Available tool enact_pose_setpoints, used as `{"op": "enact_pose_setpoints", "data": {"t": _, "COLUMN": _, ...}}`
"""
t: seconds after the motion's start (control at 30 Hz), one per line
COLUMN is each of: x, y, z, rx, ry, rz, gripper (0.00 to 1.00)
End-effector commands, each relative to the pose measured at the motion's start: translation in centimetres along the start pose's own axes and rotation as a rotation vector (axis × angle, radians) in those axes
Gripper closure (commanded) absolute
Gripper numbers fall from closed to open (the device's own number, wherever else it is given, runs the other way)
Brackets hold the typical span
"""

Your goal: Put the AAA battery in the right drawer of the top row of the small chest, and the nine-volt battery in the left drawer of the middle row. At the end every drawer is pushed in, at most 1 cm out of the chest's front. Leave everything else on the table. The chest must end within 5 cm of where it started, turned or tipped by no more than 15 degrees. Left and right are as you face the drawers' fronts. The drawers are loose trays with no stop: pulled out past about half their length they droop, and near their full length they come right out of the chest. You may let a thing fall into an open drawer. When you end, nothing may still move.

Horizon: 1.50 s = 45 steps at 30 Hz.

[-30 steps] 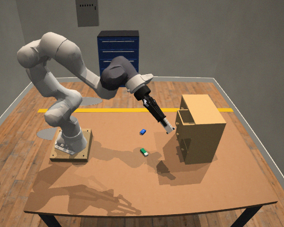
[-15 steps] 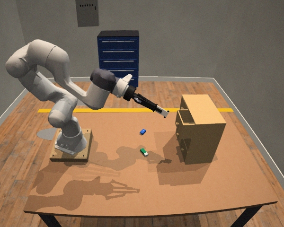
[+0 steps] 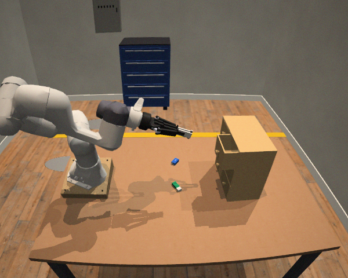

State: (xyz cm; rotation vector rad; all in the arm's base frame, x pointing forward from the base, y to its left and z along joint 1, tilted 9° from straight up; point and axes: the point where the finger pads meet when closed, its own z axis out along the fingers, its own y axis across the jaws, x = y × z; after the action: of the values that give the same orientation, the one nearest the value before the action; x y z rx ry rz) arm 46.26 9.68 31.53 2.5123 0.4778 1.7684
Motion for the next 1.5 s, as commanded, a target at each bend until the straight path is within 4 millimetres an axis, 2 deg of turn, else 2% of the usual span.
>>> {"op": "enact_pose_setpoints", "data": {"t": 0.0, "x": 0.1, "y": 0.2, "z": 0.1, "rx": -0.007, "ry": 0.010, "rz": 0.044, "gripper": 0.97}}
{"op": "enact_pose_setpoints", "data": {"t": 0.4, "x": 0.3, "y": 0.2, "z": 0.5, "rx": -0.005, "ry": 0.013, "rz": 0.045, "gripper": 0.97}}
{"op": "enact_pose_setpoints", "data": {"t": 0.8, "x": 1.0, "y": 0.3, "z": 2.5, "rx": -0.005, "ry": 0.013, "rz": 0.045, "gripper": 0.97}}
{"op": "enact_pose_setpoints", "data": {"t": 1.3, "x": 3.1, "y": 0.4, "z": 8.1, "rx": -0.005, "ry": 0.013, "rz": 0.045, "gripper": 0.97}}
{"op": "enact_pose_setpoints", "data": {"t": 1.37, "x": 3.1, "y": 0.4, "z": 8.1, "rx": -0.005, "ry": 0.013, "rz": 0.045, "gripper": 0.97}}
{"op": "enact_pose_setpoints", "data": {"t": 1.47, "x": 3.6, "y": 0.4, "z": 9.4, "rx": -0.005, "ry": 0.013, "rz": 0.045, "gripper": 0.97}}
